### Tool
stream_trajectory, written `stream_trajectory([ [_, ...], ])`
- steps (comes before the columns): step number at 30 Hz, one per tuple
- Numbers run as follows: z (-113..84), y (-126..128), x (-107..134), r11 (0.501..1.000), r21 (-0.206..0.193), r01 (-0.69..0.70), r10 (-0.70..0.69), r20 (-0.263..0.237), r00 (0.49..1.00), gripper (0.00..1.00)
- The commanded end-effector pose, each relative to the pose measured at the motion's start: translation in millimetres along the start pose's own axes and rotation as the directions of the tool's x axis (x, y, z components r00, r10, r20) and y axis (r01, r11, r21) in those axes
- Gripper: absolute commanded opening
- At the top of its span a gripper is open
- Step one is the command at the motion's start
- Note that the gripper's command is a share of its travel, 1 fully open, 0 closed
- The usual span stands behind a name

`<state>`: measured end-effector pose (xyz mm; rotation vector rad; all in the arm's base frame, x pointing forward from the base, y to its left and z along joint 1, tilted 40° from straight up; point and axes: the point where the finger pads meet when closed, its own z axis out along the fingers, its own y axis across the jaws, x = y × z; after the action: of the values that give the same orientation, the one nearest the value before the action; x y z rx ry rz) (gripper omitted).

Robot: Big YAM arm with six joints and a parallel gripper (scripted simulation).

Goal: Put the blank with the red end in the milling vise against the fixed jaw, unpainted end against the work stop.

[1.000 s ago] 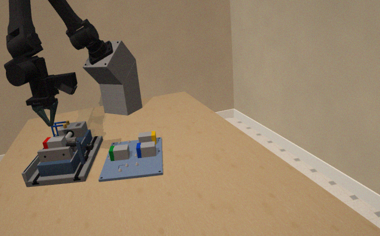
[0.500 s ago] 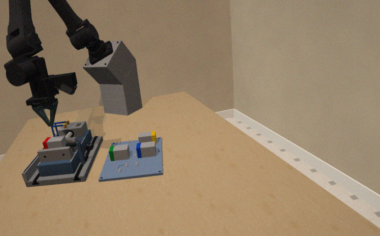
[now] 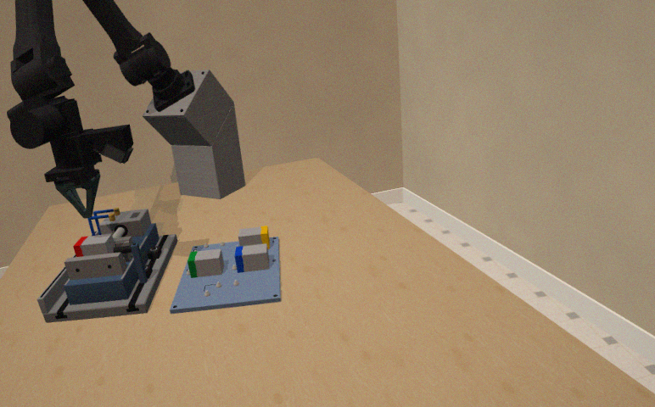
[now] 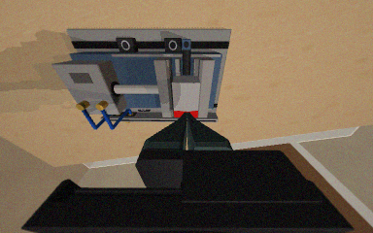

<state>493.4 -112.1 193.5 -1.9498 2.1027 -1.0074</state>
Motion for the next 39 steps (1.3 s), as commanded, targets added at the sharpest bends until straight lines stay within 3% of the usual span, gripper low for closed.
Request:
stream_trajectory([
  [1, -26.4, -23, 2, 0.998, 0.058, -0.010, 0.010, 0.000, 1.000, 0.00],
  [30, -26.5, -24, 3, 0.998, 0.059, -0.028, 0.028, 0.002, 1.000, 0.00],
  [34, -23.4, -22, 19, 0.985, 0.054, -0.162, 0.162, -0.004, 0.987, 0.00],
  [39, -23.7, -22, 28, 0.912, 0.055, -0.407, 0.407, 0.007, 0.913, 0.00],
])
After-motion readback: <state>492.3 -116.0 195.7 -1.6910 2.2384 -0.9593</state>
